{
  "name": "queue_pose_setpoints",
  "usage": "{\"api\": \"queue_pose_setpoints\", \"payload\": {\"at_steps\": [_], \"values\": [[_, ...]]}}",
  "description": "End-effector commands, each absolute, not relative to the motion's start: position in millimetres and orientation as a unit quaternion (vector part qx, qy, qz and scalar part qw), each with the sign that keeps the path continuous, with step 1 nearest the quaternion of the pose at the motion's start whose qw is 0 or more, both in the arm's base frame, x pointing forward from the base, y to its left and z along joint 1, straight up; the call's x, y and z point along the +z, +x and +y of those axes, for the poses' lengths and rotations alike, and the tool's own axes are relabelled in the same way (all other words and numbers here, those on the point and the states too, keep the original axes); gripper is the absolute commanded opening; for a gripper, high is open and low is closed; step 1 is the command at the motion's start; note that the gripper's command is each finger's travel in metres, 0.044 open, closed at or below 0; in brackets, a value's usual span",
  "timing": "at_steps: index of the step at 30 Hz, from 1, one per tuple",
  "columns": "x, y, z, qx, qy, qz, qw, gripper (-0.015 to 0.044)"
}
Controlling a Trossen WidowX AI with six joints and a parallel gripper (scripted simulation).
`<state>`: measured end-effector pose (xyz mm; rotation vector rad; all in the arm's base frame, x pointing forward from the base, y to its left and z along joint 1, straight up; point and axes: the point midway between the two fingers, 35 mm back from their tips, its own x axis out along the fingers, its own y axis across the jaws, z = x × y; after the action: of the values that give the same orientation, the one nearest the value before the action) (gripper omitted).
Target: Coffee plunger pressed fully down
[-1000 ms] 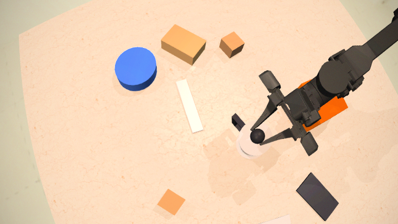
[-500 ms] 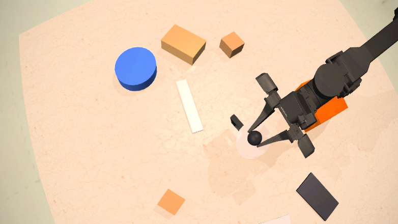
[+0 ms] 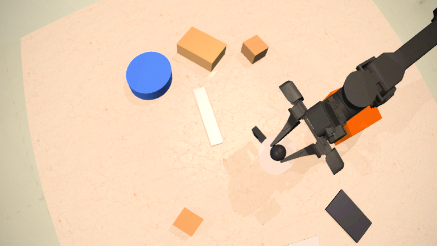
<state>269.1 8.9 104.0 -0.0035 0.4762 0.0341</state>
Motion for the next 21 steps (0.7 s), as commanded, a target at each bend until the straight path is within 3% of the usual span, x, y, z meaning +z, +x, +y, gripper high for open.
{"api": "queue_pose_setpoints", "payload": {"at_steps": [1,5,17,21], "values": [[103.2,268.6,8.9,0.017,-0.002,0.237,0.971,0.0128],[103.2,268.6,8.9,0.017,-0.002,0.237,0.971,0.0128],[103.2,268.6,8.9,0.017,-0.002,0.237,0.971,0.0440],[105.8,269.5,8.4,0.014,-0.001,0.233,0.972,0.0440]]}}
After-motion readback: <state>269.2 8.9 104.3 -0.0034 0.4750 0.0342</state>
